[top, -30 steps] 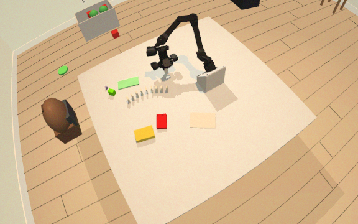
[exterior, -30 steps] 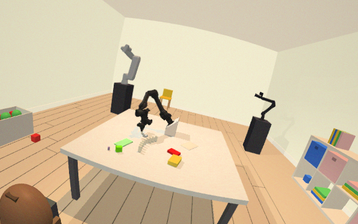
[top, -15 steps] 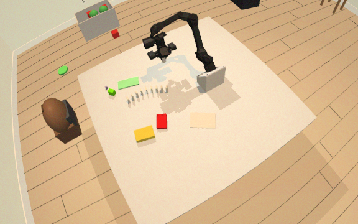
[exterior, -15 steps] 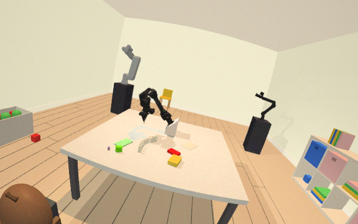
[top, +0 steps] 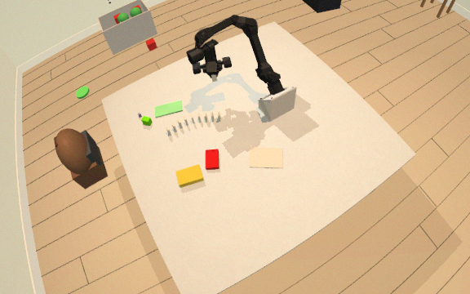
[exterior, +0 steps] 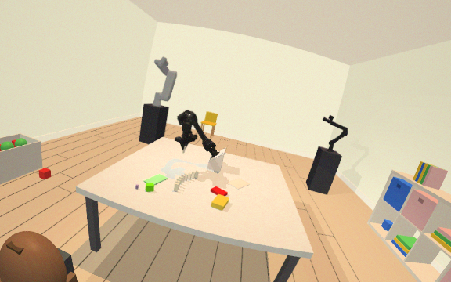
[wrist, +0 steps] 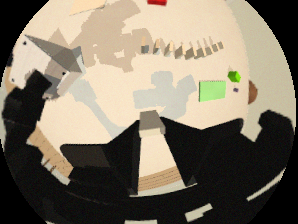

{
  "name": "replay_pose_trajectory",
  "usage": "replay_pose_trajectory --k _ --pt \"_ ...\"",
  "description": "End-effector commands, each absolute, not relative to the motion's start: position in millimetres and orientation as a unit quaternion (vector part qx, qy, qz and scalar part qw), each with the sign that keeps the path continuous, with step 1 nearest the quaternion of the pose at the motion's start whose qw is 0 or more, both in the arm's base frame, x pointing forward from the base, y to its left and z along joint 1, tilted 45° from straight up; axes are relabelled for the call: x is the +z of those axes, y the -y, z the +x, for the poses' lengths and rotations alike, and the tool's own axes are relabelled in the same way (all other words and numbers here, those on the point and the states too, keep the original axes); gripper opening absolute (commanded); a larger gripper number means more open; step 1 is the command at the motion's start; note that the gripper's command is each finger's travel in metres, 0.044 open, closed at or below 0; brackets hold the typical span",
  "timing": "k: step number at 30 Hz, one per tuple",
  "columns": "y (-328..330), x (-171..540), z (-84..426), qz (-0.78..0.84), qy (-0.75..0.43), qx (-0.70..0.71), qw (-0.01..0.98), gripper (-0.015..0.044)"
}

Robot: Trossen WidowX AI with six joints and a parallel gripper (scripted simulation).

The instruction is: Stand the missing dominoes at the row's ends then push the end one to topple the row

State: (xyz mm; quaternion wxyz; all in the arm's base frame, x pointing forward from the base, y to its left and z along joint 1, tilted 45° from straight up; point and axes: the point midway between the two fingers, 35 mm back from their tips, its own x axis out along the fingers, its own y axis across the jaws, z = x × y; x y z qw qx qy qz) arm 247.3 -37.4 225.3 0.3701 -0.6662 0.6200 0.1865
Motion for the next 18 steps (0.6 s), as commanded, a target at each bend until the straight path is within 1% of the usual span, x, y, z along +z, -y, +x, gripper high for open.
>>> replay_pose_trajectory --k 1,7,18 --pt "6.5 197.8 259.7 -0.567 -0.646 0.056 0.508 0.0107" --pt "-26.0 168.4 265.5 -0.436 -0.644 -0.086 0.623 0.0107" --pt "-55.7 139.7 264.9 -0.301 -0.611 -0.221 0.698 0.0107"
